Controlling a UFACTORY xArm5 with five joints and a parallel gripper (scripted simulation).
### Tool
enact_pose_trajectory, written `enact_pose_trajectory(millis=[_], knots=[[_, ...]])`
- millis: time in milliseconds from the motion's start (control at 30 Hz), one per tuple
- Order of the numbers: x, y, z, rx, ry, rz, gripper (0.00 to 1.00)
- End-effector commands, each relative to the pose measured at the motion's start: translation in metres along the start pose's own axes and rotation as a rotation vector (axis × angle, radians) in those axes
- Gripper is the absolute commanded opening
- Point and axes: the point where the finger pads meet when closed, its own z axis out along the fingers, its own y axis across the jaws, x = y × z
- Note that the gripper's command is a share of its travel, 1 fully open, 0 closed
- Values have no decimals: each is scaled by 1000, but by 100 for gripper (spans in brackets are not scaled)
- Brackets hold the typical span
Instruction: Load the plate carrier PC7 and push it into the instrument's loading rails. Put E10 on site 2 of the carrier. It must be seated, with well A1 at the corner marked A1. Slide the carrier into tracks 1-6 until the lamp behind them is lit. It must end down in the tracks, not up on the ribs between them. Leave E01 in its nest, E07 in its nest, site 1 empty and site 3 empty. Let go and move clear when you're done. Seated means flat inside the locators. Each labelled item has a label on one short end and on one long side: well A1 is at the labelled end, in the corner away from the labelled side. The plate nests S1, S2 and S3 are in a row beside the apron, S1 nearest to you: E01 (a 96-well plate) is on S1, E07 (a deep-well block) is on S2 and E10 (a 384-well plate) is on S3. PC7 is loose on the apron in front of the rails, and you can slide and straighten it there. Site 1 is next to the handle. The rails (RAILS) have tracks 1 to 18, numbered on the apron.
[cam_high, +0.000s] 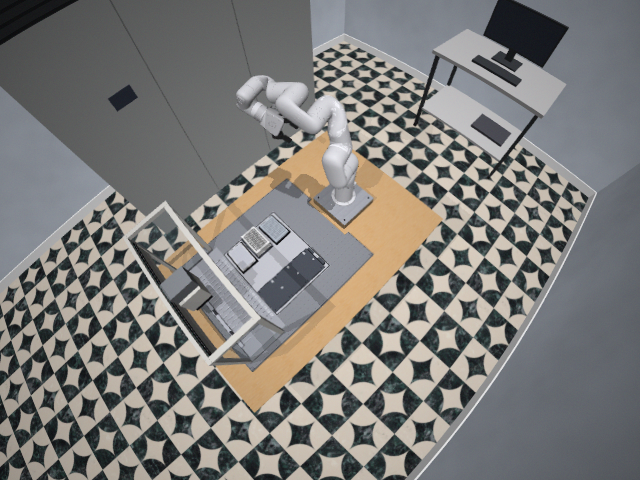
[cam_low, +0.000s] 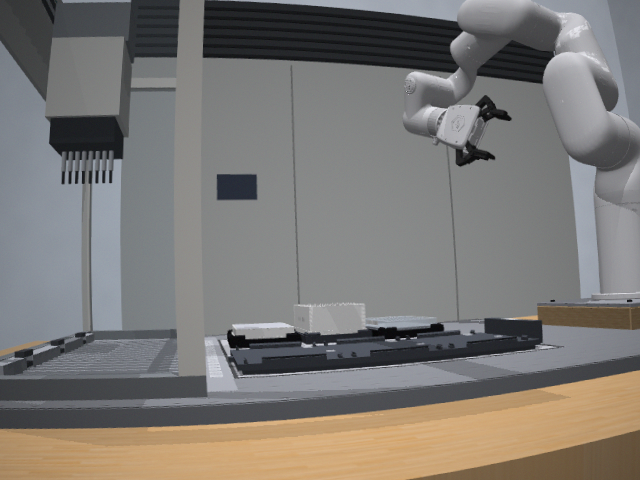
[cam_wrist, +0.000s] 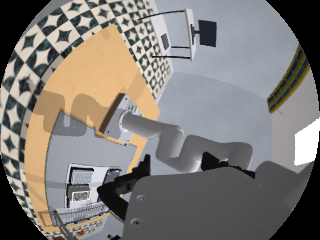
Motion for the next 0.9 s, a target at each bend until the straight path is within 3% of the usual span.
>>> enact_pose_trajectory(millis=[0,333,400,567,867], knots=[[-14,-12,0,35,70,-77,100],[-50,-44,6,98,248,-296,100],[-50,-44,6,98,248,-296,100],[-72,-59,11,124,348,-426,100],[-102,-81,18,146,479,-597,100]])
